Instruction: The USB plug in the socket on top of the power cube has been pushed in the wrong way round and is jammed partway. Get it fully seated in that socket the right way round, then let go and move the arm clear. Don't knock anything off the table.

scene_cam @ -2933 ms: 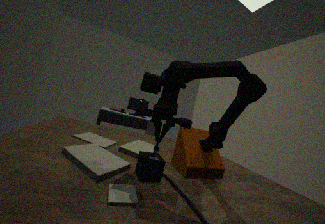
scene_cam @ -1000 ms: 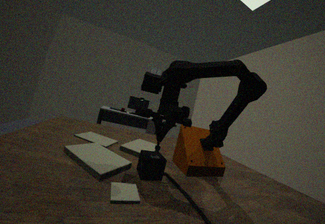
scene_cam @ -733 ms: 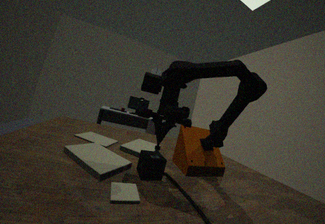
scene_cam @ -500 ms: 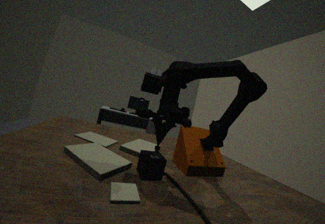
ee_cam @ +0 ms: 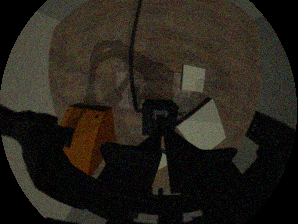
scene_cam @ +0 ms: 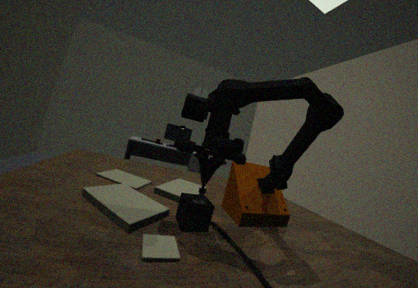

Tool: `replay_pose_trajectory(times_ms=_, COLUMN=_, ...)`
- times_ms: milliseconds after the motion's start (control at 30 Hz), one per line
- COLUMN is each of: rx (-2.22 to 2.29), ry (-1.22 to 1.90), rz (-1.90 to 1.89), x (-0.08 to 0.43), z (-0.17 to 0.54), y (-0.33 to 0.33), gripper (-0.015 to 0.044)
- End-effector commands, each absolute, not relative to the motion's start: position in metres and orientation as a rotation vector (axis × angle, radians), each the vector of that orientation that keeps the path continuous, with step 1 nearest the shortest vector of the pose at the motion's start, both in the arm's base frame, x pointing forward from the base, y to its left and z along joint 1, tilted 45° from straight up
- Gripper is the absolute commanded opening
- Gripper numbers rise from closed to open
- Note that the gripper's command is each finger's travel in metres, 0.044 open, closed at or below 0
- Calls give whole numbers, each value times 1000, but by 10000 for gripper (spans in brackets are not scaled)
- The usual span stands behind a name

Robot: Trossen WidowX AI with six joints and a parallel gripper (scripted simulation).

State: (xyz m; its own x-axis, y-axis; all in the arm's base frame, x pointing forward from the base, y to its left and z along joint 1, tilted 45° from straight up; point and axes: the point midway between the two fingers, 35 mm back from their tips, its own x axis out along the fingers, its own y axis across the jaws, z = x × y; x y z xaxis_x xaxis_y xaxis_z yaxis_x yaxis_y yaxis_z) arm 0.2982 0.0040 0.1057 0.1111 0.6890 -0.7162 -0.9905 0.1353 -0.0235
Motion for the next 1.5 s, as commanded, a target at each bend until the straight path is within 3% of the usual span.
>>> replay_pose_trajectory(times_ms=0, rx=-598, ry=636, rz=1345, x=298, z=105, y=4, gripper=0)
replay_pose_trajectory(times_ms=1467, rx=-632, ry=629, rz=1353, x=298, z=100, y=6, gripper=0)
